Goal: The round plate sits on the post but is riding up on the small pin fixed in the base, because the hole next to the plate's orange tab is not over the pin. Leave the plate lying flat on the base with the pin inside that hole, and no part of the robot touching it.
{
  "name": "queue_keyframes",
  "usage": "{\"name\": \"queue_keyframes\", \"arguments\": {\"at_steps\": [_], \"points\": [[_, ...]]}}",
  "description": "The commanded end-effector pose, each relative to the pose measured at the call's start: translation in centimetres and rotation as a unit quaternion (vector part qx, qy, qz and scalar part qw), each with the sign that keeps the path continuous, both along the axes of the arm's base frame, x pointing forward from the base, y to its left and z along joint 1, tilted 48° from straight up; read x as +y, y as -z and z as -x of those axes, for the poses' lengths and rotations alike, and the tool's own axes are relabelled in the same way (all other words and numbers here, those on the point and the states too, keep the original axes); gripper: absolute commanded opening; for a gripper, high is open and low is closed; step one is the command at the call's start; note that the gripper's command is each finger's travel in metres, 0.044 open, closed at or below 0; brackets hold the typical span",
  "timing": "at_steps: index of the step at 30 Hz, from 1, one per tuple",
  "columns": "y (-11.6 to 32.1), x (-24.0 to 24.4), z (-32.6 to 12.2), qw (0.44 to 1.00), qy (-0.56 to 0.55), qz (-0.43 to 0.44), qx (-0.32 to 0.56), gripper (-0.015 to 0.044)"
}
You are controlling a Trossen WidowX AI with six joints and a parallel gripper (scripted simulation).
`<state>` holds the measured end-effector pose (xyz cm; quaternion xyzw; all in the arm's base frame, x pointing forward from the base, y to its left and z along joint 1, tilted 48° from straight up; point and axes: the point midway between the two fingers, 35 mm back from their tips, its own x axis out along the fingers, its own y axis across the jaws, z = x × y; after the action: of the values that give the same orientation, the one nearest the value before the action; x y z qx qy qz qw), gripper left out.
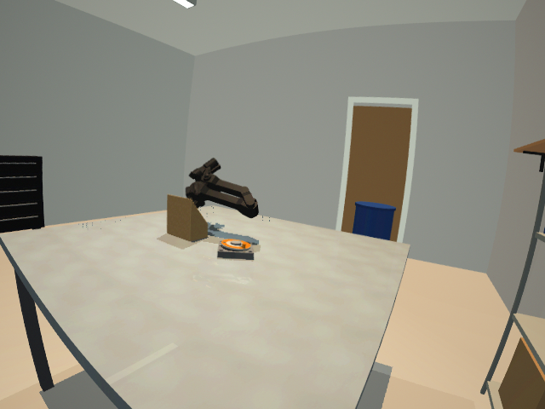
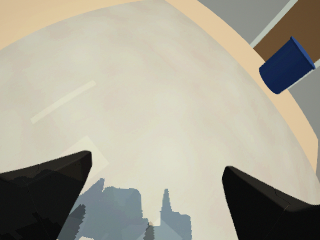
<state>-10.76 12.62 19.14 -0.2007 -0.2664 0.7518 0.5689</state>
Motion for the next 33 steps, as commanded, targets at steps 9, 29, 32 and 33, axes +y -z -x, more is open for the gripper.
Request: {"name": "queue_keyframes", "arguments": {"at_steps": [9,29,32,33], "points": [[-2.5,-8.5,8.6,0.944,-0.310,-0.061,-0.093,0.0164],[2.7,-38.8,2.4,0.432,-0.825,-0.154,-0.331,0.0000],[4.6,-41.8,-2.7,0.319,-0.857,-0.159,-0.372,0.0000],[4.7,-42.0,-3.0,0.312,-0.859,-0.159,-0.374,0.0000]]}}
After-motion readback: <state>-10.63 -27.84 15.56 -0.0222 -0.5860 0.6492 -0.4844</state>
